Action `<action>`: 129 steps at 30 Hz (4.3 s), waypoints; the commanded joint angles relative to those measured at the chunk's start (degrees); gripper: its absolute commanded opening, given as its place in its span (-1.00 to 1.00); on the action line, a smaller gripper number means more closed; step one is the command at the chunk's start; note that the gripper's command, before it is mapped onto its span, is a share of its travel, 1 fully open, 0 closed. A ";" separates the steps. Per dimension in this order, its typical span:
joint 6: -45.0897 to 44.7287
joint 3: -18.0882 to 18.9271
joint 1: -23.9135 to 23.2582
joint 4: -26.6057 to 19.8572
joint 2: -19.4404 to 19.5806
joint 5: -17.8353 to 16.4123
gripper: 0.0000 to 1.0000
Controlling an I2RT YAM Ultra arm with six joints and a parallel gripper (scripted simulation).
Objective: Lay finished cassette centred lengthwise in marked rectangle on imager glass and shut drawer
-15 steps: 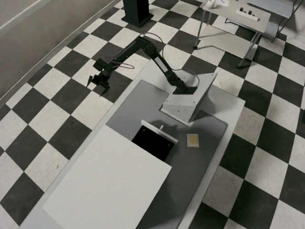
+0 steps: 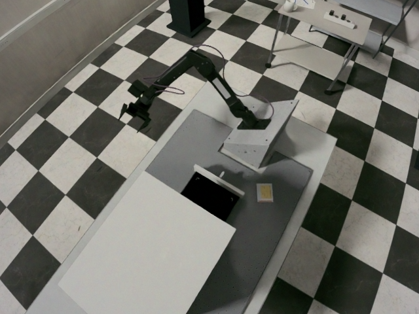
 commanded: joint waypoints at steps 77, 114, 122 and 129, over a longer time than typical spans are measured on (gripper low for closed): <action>51.28 -6.31 33.35 -26.79 11.65 43.80 -0.30; 79.53 -14.59 51.48 -39.89 17.90 68.14 -0.30; 87.44 -13.06 56.45 -43.85 20.03 74.84 -0.30; 95.27 -18.14 61.74 -47.16 21.07 82.14 -0.30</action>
